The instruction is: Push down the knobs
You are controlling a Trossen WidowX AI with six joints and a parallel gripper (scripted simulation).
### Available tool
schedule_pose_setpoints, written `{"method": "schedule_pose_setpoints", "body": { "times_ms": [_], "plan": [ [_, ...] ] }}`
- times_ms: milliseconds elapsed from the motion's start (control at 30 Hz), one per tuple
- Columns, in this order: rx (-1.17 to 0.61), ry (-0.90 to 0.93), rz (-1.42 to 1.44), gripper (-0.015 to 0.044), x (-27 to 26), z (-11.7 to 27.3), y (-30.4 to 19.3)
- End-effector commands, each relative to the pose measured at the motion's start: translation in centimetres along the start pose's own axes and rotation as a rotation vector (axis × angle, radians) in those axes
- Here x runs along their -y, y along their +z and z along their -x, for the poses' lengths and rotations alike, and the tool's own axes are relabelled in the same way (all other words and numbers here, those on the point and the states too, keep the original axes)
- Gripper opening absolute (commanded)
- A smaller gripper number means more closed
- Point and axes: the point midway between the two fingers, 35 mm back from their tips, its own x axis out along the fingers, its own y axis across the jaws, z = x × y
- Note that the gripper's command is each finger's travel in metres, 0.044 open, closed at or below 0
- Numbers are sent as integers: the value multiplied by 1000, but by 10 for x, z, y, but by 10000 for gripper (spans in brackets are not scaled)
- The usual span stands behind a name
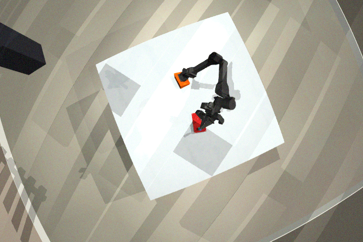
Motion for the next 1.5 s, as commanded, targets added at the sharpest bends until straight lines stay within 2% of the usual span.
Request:
{"method": "schedule_pose_setpoints", "body": {
  "times_ms": [0, 733, 1467],
  "plan": [
    [-61, -55, 96, 0, 14, -5, -15],
    [-506, -350, 620, 0, 110, -6, -90],
    [-1126, -536, 987, 0, 202, 44, -144]
  ]
}}
